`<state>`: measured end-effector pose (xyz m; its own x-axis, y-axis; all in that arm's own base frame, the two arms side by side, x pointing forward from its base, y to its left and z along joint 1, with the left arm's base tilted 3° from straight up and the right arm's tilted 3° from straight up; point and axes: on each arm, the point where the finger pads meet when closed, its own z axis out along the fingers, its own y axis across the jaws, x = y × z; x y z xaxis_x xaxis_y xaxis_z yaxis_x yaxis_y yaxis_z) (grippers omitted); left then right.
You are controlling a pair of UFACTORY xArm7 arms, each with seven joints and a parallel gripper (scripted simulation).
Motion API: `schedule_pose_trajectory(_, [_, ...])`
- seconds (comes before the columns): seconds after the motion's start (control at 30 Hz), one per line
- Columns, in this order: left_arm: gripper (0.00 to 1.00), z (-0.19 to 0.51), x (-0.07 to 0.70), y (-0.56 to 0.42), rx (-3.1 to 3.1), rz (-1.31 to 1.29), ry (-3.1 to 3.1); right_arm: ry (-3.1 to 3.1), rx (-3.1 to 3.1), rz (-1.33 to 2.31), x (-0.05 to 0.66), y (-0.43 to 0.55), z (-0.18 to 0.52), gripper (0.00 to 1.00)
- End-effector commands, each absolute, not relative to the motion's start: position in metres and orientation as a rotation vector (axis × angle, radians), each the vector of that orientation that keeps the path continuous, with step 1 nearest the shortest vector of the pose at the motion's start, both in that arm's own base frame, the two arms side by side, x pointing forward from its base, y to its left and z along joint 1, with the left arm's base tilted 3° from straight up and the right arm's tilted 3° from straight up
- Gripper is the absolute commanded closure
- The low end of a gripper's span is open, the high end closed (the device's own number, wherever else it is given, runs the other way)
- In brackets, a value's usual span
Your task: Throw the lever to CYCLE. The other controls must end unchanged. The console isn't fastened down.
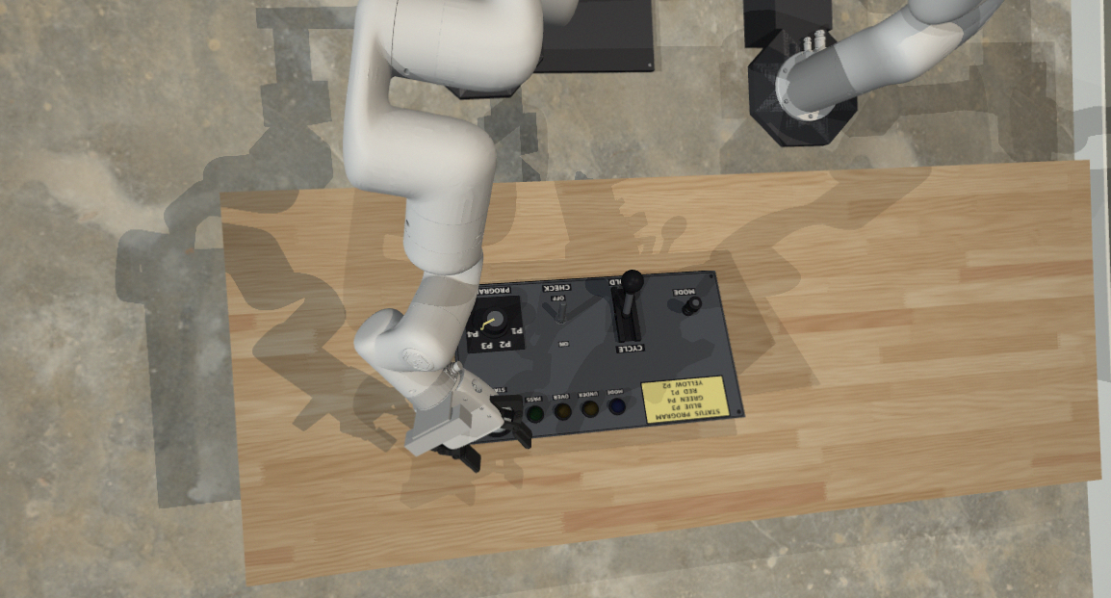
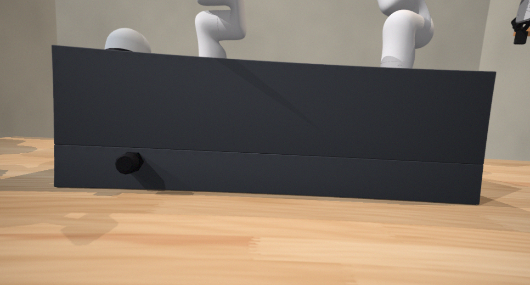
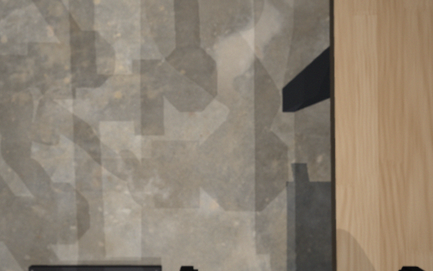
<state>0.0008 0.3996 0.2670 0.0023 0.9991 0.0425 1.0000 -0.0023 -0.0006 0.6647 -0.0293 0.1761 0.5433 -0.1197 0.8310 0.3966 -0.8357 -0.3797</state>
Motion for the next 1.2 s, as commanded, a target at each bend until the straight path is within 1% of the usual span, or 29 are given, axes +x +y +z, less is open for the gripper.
schedule_pose_trajectory(0.0, [0.00, 0.268, 0.001, 0.400, -2.201, -0.051, -2.196, -0.182, -2.286, -1.262, 0.671, 0.001, 0.178, 0.00])
schedule_pose_trajectory(0.3, [0.00, 0.268, 0.001, 0.400, -2.201, -0.051, -2.196, -0.117, -2.352, -1.236, 0.669, 0.040, 0.174, 0.00])
schedule_pose_trajectory(0.33, [0.00, 0.268, 0.001, 0.400, -2.201, -0.051, -2.196, -0.092, -2.379, -1.222, 0.666, 0.055, 0.173, 0.00])
schedule_pose_trajectory(0.87, [0.00, 0.268, 0.001, 0.400, -2.201, -0.051, -2.196, 0.016, -2.514, -1.131, 0.633, 0.124, 0.164, 0.00])
schedule_pose_trajectory(1.17, [0.00, 0.268, 0.001, 0.400, -2.201, -0.051, -2.196, 0.081, -2.627, -1.038, 0.590, 0.170, 0.158, 0.00])
